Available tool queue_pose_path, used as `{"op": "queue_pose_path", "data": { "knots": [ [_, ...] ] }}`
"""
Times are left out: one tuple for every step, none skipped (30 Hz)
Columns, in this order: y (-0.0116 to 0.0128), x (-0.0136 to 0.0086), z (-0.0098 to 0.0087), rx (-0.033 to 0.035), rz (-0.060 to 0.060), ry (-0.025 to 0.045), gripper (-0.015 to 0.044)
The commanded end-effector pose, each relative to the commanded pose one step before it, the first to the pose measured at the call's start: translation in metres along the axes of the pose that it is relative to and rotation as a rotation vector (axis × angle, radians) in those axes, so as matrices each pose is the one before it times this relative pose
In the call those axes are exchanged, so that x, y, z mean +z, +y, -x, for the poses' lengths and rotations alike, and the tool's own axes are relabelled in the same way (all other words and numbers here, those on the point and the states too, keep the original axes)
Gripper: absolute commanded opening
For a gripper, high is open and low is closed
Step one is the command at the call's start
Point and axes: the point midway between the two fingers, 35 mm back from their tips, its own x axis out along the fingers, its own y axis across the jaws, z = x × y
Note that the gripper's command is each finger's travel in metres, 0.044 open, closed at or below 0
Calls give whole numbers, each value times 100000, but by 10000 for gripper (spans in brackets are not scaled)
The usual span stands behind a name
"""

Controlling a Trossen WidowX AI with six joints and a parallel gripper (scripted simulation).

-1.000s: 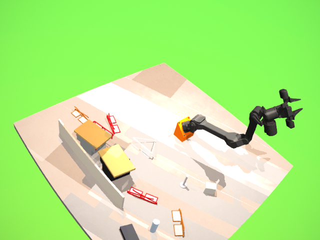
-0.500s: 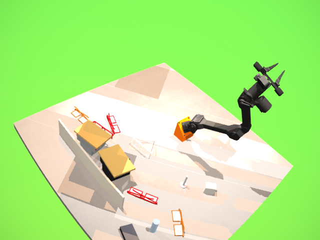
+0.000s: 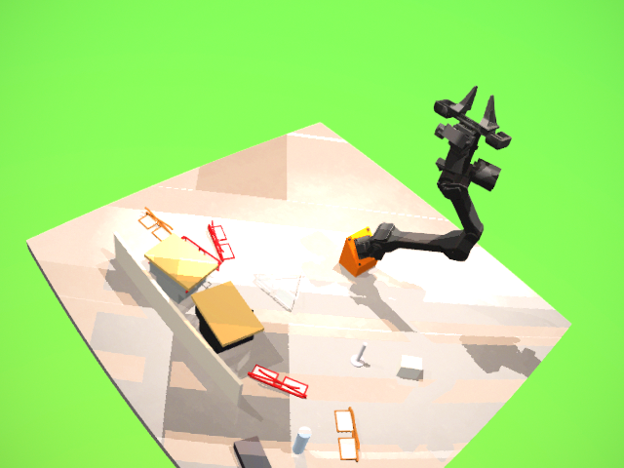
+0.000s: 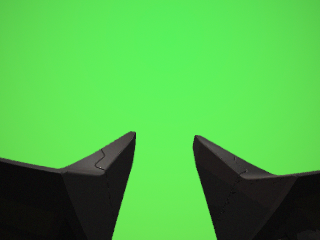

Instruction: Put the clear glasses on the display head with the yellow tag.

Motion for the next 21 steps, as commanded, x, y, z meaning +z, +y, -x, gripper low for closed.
{"op": "queue_pose_path", "data": {
  "knots": [
    [4960,4117,430,12352,7063,-13902,200],
    [969,981,-22,2638,1482,-3248,200],
    [954,997,-33,2608,1458,-3287,200],
    [939,1012,-45,2578,1436,-3325,200],
    [1129,1108,-160,2970,1729,-3554,200],
    [1165,1178,-182,3085,1776,-3771,200],
    [1145,1193,-200,3054,1739,-3814,200],
    [1124,1207,-217,3022,1703,-3855,200],
    [1104,1220,-235,2991,1667,-3895,200],
    [1083,1232,-253,2961,1633,-3933,200],
    [1062,1242,-270,2930,1599,-3970,200],
    [1042,1251,-288,2899,1565,-4005,200],
    [1021,1259,-306,2869,1532,-4038,200],
    [1001,1266,-323,2839,1499,-4070,200],
    [1036,1346,-345,2966,1490,-4404,200],
    [1027,1367,-369,2973,1467,-4489,200],
    [1005,1369,-389,2944,1426,-4518,200],
    [983,1370,-408,2916,1385,-4545,200],
    [962,1370,-428,2888,1344,-4570,200],
    [941,1368,-447,2862,1303,-4593,200],
    [920,1365,-466,2836,1261,-4615,200]
  ]
}}
